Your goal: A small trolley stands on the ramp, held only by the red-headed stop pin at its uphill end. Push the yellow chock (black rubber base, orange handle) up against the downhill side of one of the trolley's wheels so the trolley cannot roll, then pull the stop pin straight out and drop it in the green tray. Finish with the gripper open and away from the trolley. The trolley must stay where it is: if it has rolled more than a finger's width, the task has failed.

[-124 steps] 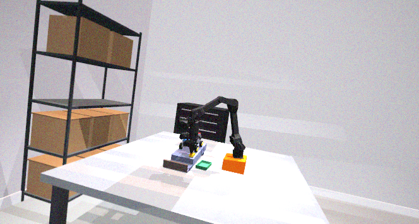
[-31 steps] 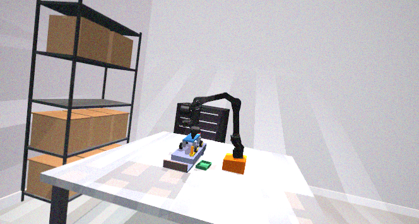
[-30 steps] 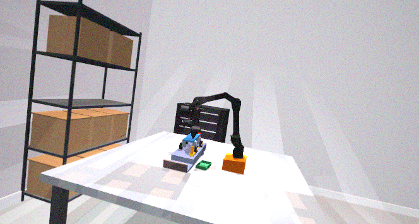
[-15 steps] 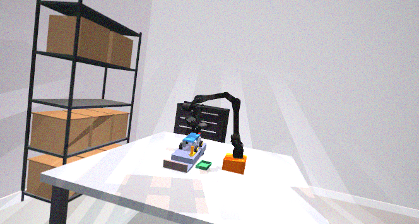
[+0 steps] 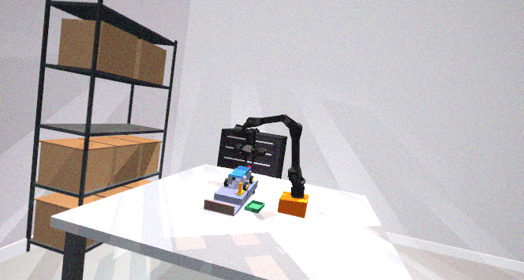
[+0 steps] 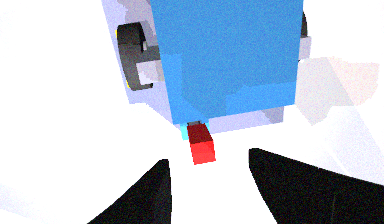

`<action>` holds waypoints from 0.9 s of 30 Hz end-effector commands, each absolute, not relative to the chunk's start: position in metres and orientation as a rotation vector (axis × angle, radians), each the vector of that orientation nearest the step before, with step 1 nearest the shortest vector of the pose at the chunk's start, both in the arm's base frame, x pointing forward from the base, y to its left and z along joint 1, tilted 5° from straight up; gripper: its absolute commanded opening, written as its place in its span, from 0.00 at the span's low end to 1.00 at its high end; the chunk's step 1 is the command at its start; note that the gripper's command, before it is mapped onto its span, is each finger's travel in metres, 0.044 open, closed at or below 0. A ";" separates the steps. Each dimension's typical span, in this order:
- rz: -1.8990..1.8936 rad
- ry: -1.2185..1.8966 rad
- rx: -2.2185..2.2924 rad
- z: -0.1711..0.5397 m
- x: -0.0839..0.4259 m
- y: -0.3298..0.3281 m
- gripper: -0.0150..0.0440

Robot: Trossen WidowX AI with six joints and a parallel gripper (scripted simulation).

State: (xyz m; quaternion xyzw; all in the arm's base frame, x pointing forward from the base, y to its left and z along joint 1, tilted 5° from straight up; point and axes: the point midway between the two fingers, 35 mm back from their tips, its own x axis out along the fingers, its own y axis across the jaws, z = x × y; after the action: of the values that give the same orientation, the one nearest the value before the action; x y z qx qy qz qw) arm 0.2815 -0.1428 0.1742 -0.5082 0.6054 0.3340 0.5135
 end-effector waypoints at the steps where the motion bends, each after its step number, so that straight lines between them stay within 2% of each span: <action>1: 0.845 1.445 -1.274 0.178 0.280 -0.150 0.58; 27: 0.845 1.445 -1.274 0.150 0.281 -0.158 0.58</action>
State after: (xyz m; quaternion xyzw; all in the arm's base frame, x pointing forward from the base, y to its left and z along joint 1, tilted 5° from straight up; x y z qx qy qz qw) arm 0.2828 -0.1569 0.1572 -0.5273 0.5954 0.3446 0.4988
